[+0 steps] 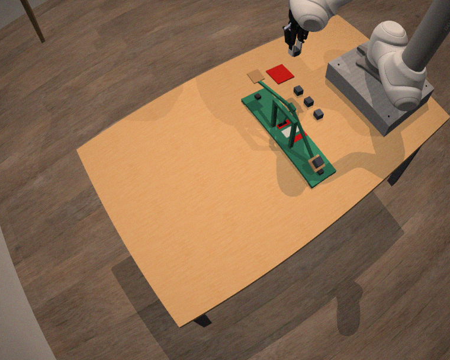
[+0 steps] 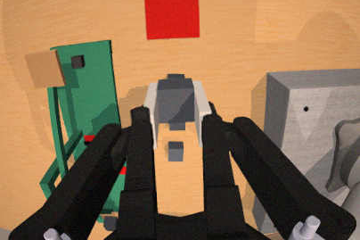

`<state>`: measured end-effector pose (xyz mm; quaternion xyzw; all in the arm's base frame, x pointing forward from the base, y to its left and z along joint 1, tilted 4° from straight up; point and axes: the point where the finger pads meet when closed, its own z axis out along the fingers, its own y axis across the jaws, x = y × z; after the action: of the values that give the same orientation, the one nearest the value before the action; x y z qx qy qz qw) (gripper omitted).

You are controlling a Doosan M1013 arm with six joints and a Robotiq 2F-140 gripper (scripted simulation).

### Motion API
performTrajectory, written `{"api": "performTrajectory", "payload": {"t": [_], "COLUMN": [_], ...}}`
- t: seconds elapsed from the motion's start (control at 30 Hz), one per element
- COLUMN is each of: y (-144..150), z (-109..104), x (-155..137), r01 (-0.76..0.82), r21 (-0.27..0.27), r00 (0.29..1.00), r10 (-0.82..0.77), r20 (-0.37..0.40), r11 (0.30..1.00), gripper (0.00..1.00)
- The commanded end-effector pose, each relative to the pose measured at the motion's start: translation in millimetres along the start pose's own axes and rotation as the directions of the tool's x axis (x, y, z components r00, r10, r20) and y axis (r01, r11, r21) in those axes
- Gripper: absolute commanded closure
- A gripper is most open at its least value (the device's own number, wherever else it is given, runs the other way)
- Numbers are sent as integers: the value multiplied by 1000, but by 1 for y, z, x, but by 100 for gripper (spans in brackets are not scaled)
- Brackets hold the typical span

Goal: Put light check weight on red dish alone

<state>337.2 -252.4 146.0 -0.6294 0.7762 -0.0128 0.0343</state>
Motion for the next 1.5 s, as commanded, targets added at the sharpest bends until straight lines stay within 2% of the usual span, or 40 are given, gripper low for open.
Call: {"api": "performTrajectory", "payload": {"t": [0.0, 0.27, 0.3, 0.37, 0.4, 0.43, 0.47, 0.5, 0.53, 0.57, 0.63, 1.17, 1.47], "y": [0, -2, -12, -65, -65, -100, -100, -131, -133, -156, -167, -169, -169], "z": [-8, -10, -11, -14, -14, -14, -14, -12, -12, -10, -9, -8, 3], "x": [15, 18, 20, 24, 24, 24, 24, 22, 22, 20, 18, 18, 18], "r01": [-1, -1, -1, -1, -1, -1, -1, -1, -1, -1, -1, -1, -1], "r21": [-4, -4, -4, -4, -4, -4, -4, -4, -4, -4, -4, -4, -4], "r00": [1000, 1000, 1000, 1000, 1000, 1000, 1000, 1000, 1000, 1000, 1000, 1000, 1000], "r10": [1, 1, 1, 1, 1, 1, 1, 1, 1, 1, 1, 1, 1], "r20": [11, 11, 11, 11, 11, 11, 11, 11, 11, 11, 11, 11, 11], "r11": [1000, 1000, 1000, 1000, 1000, 1000, 1000, 1000, 1000, 1000, 1000, 1000, 1000], "gripper": [76, 76, 76, 76, 76, 76, 76, 76, 76, 76, 76, 76, 76]}}
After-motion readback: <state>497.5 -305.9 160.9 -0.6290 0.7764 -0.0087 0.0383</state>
